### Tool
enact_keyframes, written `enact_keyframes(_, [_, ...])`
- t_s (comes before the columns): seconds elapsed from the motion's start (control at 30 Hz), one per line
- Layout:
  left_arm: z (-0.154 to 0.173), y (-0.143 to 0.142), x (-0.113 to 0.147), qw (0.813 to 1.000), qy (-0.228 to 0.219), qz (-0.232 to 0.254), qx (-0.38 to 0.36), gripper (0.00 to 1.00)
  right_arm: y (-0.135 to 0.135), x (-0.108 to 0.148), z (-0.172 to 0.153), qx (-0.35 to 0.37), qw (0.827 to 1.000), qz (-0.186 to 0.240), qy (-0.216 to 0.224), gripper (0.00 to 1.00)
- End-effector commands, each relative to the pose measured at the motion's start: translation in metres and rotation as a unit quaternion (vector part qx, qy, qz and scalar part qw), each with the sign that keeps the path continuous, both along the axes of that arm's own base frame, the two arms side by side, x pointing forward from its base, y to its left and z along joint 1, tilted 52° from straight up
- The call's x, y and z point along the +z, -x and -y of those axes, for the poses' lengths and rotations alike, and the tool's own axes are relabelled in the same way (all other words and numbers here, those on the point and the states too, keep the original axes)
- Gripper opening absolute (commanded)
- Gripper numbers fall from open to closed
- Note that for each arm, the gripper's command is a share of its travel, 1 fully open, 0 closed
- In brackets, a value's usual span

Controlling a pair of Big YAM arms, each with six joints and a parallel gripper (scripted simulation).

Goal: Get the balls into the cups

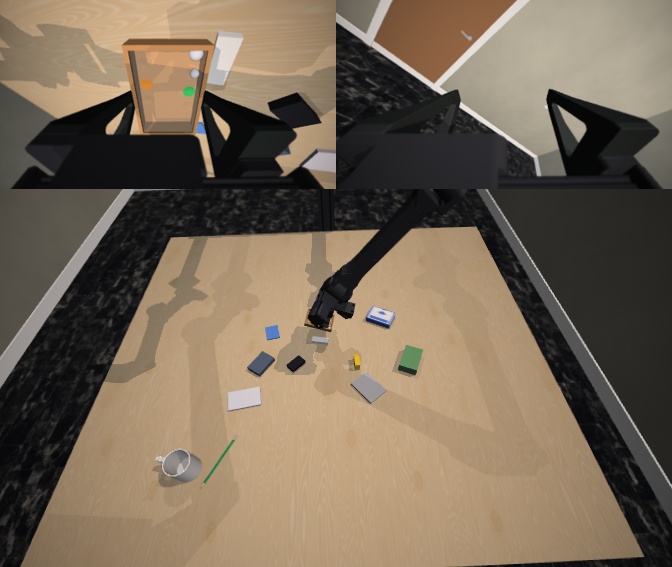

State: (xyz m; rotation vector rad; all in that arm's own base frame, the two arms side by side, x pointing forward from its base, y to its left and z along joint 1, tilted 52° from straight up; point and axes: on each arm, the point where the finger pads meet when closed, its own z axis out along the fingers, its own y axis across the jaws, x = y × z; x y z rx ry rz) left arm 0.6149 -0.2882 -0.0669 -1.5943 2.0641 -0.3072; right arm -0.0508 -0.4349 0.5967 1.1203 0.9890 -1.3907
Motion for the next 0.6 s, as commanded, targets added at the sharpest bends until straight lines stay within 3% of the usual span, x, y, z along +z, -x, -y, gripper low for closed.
enact_keyframes(0.0, [-0.006, -0.010, 0.021, 1.000, 0.007, 0.011, -0.008, 0.70, 0.007, 0.029, -0.011, -0.011, 1.000, -0.007, 0.022, 1.00])
enact_keyframes(0.03, [0.014, -0.001, 0.021, 1.000, 0.008, 0.012, -0.022, 0.70, 0.007, 0.029, -0.011, -0.011, 1.000, -0.007, 0.022, 1.00])
enact_keyframes(0.1, [0.014, -0.001, 0.021, 1.000, 0.008, 0.012, -0.022, 0.70, 0.007, 0.029, -0.011, -0.011, 1.000, -0.007, 0.022, 1.00])
enact_keyframes(0.13, [0.017, 0.007, 0.000, 1.000, 0.000, -0.003, -0.027, 0.70, 0.007, 0.029, -0.011, -0.011, 1.000, -0.007, 0.022, 1.00])
enact_keyframes(0.27, [-0.001, -0.001, 0.000, 1.000, -0.001, -0.006, -0.011, 0.70, 0.007, 0.029, -0.011, -0.011, 1.000, -0.007, 0.022, 1.00])
enact_keyframes(0.3, [0.015, 0.007, 0.000, 1.000, -0.004, 0.007, -0.022, 0.70, 0.007, 0.029, -0.011, -0.011, 1.000, -0.007, 0.022, 1.00])
enact_keyframes(0.57, [0.016, 0.010, -0.006, 0.997, -0.034, 0.065, -0.015, 0.70, 0.007, 0.029, -0.011, -0.011, 1.000, -0.007, 0.022, 1.00])
